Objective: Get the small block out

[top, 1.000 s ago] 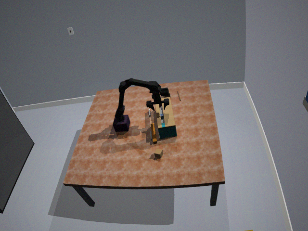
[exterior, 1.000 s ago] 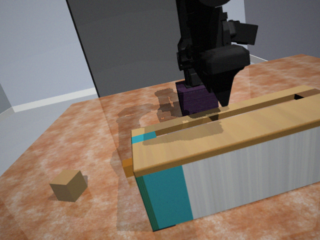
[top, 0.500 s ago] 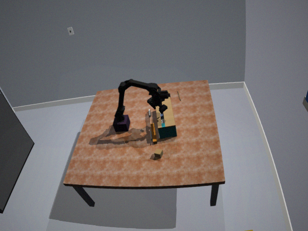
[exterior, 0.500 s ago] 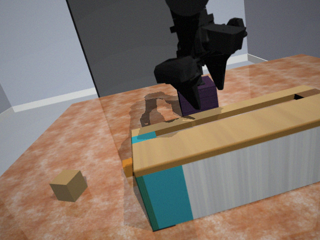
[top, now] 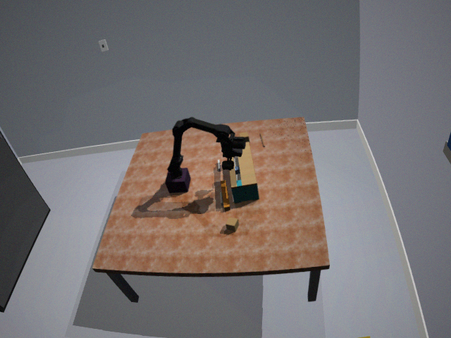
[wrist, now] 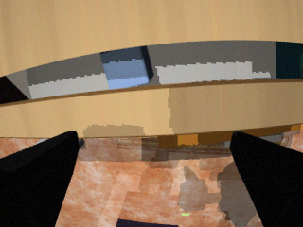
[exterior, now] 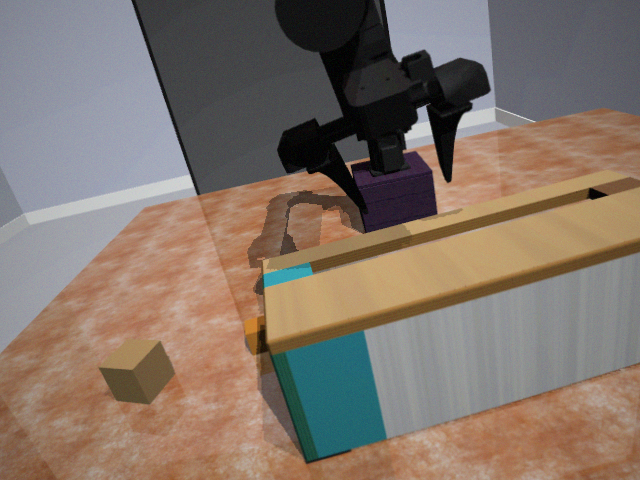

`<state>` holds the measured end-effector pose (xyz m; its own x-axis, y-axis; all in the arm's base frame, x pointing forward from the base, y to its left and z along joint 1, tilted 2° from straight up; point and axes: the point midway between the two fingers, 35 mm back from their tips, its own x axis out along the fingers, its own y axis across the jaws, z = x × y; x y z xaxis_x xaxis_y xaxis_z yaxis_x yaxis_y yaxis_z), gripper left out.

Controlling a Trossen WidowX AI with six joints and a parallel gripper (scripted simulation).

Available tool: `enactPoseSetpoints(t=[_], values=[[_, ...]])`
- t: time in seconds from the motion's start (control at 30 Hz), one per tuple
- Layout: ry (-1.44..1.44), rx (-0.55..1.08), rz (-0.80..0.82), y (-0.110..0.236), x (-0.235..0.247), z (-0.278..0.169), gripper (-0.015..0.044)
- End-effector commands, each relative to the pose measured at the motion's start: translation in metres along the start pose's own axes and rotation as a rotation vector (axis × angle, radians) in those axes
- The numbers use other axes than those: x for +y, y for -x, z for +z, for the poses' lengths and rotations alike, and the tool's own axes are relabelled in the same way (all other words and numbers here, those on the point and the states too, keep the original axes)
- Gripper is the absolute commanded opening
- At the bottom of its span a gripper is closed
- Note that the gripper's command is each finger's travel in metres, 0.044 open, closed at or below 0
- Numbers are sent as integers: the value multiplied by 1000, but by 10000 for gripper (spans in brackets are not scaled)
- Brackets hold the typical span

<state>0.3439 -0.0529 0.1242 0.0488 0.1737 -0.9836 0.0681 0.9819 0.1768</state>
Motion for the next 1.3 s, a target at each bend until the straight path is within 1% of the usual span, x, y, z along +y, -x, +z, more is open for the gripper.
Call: enactPoseSetpoints(t=[0.0,0.3,1.03,1.27], values=[[-946,80,95,-4,-13,-14,400],[-1410,130,113,-2,-18,-18,400],[-1420,131,114,-2,-18,-18,400],[-1420,131,114,-9,-19,-17,400]])
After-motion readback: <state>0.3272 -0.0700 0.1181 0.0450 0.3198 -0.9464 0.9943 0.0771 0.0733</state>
